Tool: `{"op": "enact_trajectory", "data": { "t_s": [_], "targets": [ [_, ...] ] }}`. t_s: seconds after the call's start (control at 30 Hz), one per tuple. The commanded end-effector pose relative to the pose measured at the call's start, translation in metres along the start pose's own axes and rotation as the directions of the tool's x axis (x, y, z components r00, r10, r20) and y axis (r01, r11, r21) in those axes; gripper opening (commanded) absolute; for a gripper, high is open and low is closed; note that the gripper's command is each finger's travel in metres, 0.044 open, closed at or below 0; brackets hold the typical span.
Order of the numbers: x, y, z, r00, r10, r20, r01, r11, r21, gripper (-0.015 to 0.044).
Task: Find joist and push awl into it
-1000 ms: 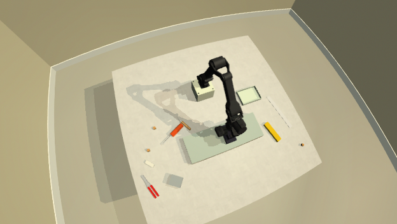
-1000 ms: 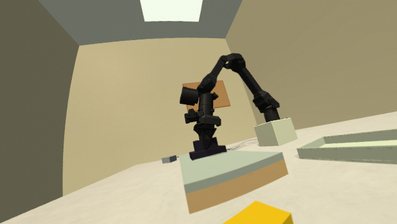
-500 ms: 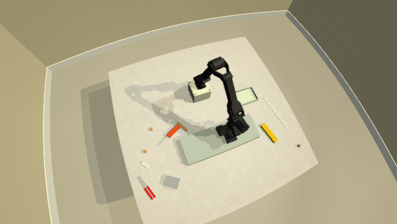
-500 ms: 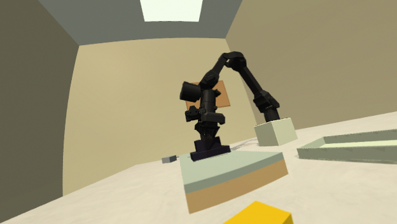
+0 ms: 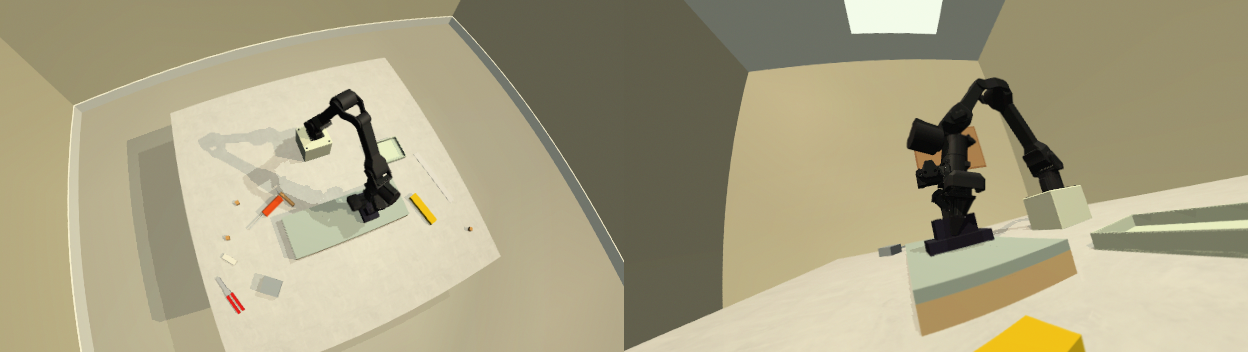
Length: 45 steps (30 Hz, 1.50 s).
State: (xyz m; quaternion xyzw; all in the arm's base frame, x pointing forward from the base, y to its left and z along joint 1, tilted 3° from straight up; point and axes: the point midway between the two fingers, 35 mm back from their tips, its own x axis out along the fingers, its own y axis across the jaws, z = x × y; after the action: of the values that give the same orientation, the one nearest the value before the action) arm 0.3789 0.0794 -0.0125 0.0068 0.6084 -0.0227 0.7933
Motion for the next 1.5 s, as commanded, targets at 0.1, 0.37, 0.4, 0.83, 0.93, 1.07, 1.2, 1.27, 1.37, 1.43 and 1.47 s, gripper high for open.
{"op": "enact_trajectory", "data": {
  "t_s": [0.1, 0.37, 0.4, 0.83, 0.93, 1.07, 1.2, 1.27, 1.37, 1.43, 1.47],
  "targets": [
    [0.0, 0.02, -0.001, 1.0, 0.015, -0.003, -0.015, 1.0, -0.007, 0.0],
    [0.0, 0.036, -0.001, 1.0, 0.017, -0.003, -0.017, 1.0, -0.007, 0.0],
    [0.0, 0.038, -0.001, 1.0, 0.017, -0.003, -0.017, 1.0, -0.007, 0.0],
    [-0.001, 0.065, -0.001, 1.0, 0.02, -0.003, -0.02, 1.0, -0.006, 0.0],
    [-0.001, 0.071, -0.001, 1.0, 0.02, -0.003, -0.02, 1.0, -0.006, 0.0],
    [-0.002, 0.079, -0.001, 1.0, 0.021, -0.003, -0.021, 1.0, -0.006, 0.0],
    [-0.002, 0.087, -0.002, 1.0, 0.022, -0.003, -0.022, 1.0, -0.006, 0.0],
    [-0.002, 0.091, -0.002, 1.0, 0.022, -0.003, -0.022, 1.0, -0.006, 0.0],
    [-0.002, 0.097, -0.002, 1.0, 0.023, -0.003, -0.023, 1.0, -0.005, 0.0],
    [-0.002, 0.102, -0.002, 1.0, 0.023, -0.003, -0.023, 1.0, -0.005, 0.0],
    [-0.003, 0.104, -0.002, 1.0, 0.023, -0.003, -0.023, 1.0, -0.005, 0.0]
  ]
}}
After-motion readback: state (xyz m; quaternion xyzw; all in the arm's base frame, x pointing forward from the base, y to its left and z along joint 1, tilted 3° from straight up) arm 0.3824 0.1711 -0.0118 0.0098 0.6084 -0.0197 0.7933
